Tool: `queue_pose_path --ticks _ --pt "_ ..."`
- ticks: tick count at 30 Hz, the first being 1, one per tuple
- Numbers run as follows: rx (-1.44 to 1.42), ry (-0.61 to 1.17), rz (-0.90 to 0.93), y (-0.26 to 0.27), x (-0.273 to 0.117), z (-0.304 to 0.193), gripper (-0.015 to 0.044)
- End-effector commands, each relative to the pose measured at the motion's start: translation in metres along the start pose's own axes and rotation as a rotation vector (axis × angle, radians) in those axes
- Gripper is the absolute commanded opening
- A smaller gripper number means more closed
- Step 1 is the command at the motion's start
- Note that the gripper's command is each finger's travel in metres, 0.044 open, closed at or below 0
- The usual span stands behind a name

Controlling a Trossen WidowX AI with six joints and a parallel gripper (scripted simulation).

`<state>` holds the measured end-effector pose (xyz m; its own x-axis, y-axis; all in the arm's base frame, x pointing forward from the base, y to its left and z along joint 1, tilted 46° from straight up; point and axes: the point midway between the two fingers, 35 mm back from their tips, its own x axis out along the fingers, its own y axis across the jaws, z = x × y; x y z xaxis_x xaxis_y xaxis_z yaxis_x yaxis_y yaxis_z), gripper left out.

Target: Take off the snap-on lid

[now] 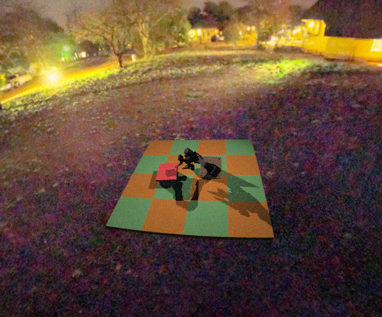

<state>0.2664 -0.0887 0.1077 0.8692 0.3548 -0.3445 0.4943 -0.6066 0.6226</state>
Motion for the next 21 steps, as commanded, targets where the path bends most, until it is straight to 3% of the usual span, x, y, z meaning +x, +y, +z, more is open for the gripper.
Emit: queue_pose_path --ticks 1,21 --pt "0.002 -0.002 -0.003 -0.001 0.005 0.0 0.0235" --pt "-0.002 -0.007 -0.01 0.0 0.037 0.003 0.0235"
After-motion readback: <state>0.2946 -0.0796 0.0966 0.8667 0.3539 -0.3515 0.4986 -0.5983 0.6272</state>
